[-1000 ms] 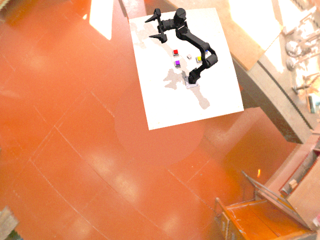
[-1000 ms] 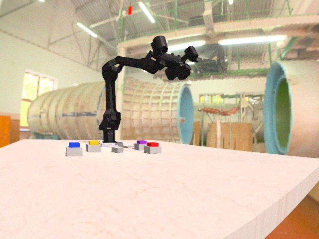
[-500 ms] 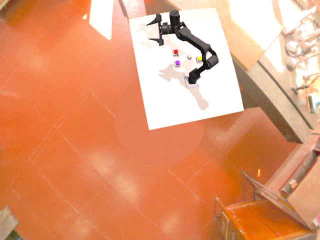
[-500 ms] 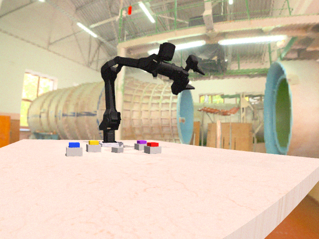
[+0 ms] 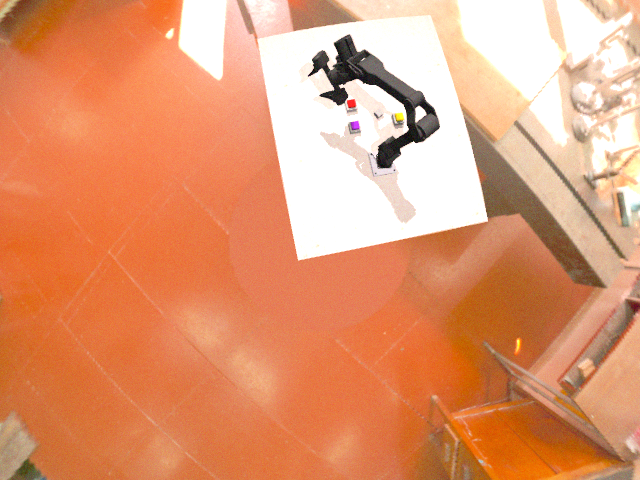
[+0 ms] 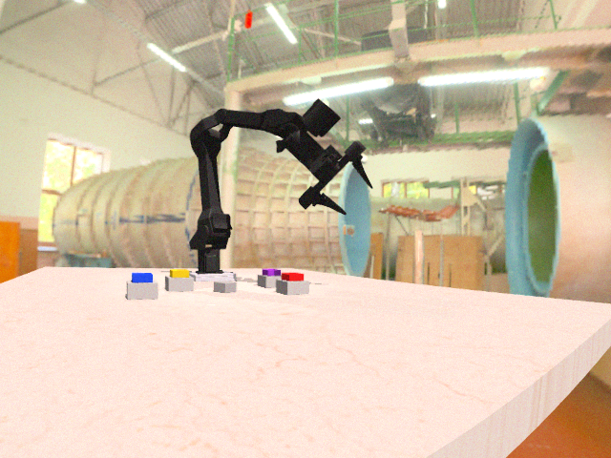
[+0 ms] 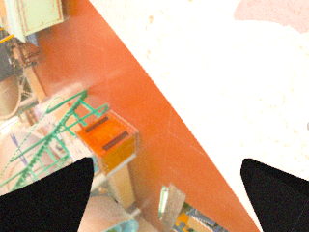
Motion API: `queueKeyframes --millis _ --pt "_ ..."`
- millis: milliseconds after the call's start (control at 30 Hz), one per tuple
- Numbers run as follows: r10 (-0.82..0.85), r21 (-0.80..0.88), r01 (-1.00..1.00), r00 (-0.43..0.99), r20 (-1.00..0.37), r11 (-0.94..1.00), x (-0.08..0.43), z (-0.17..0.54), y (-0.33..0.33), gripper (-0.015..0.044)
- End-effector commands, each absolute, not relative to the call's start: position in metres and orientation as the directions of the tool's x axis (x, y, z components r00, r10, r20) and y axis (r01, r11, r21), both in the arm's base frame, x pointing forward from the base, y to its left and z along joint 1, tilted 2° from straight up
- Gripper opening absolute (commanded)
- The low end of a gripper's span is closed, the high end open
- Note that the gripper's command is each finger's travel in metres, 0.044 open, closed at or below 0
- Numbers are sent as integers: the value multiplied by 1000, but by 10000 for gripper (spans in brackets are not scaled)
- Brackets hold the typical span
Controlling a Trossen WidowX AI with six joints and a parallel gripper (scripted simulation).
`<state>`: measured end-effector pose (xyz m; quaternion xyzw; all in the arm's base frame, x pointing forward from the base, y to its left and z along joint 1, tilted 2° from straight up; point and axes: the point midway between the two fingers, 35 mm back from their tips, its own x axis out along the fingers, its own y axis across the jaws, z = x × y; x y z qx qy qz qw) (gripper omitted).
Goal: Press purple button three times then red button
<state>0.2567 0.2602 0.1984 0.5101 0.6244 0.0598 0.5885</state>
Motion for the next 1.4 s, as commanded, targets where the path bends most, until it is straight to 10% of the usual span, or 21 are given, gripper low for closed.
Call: queueKeyframes --millis 0,367,833,1367 --pt "401 429 329 155 -903 841 220 158 198 400" --pt "-9 -10 -85 10 -1000 996 170 141 120 400" --pt "-24 -25 -103 5 -1000 994 169 142 117 400" --pt "-24 -25 -103 5 -1000 994 169 80 115 20"
